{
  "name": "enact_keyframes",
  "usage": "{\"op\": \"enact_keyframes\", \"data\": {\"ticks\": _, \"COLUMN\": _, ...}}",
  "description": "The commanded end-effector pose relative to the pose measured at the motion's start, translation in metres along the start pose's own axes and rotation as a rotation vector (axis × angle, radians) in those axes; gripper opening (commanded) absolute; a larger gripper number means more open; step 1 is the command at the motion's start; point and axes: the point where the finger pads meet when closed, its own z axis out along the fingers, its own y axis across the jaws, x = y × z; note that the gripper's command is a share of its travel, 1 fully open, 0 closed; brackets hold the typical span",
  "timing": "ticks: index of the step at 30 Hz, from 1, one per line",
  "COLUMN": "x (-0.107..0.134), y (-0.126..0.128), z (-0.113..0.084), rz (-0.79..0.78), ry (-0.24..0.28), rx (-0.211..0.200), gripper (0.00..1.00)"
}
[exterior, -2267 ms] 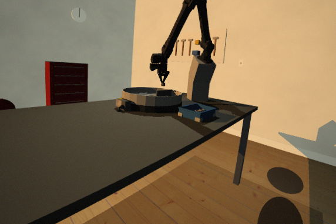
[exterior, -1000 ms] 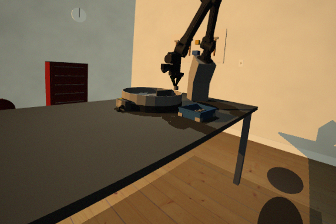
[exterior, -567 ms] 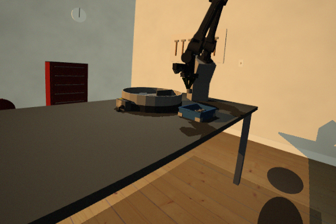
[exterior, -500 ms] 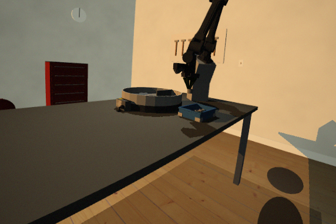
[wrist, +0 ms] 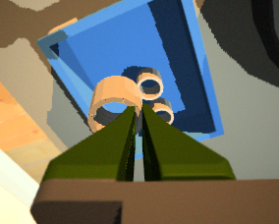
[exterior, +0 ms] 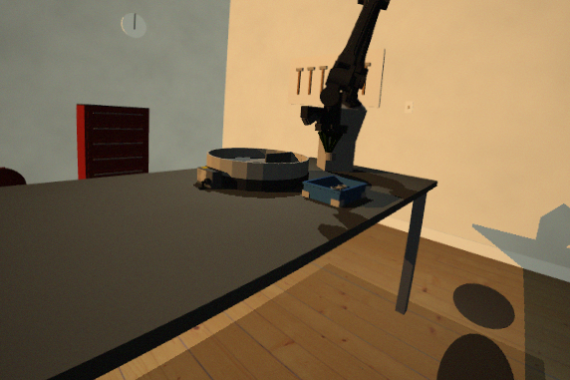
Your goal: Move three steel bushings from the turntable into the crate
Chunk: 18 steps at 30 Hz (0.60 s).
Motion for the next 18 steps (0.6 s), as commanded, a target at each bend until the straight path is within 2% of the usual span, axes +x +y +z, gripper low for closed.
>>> {"op": "enact_keyframes", "data": {"ticks": 1, "x": -0.0109, "y": 0.0088, "z": -0.0015, "rz": 0.018, "ry": -0.013, "rx": -0.008, "gripper": 0.00}}
{"op": "enact_keyframes", "data": {"ticks": 18, "x": -0.0112, "y": 0.0096, "z": -0.0027, "rz": 0.014, "ry": -0.015, "rx": -0.010, "gripper": 0.00}}
